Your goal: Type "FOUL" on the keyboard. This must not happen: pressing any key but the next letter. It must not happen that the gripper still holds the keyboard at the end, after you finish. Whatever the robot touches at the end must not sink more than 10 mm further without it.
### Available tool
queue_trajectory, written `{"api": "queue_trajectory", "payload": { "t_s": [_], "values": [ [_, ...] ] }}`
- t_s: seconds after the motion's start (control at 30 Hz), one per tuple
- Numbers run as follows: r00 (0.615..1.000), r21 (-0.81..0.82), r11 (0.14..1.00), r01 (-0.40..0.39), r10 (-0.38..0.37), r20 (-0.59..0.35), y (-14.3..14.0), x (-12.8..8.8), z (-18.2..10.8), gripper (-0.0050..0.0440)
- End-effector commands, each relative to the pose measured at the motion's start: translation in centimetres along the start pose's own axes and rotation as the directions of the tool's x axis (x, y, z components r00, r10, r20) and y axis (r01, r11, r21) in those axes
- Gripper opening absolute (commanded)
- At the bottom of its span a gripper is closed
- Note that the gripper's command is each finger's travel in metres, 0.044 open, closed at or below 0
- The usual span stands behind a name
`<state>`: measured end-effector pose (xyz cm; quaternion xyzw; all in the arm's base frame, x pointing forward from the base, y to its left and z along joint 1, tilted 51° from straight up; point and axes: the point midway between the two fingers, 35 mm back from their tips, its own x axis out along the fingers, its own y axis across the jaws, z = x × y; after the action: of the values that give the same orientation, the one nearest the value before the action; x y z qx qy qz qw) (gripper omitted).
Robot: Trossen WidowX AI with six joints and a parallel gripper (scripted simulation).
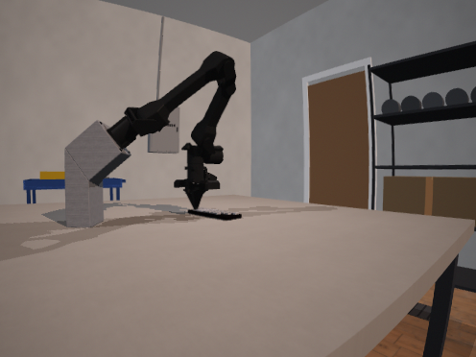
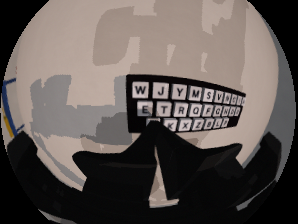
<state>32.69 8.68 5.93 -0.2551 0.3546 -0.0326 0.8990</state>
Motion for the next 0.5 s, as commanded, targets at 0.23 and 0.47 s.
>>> {"api": "queue_trajectory", "payload": {
  "t_s": [0.23, 0.47],
  "values": [
    [1.000, -0.004, 1.000, -0.003, 0.003, -0.002, 0.07, 0.22, -0.06, 0.0000],
    [1.000, -0.004, 1.000, -0.003, 0.003, -0.002, 0.08, 0.26, -0.06, 0.0000]
  ]
}}
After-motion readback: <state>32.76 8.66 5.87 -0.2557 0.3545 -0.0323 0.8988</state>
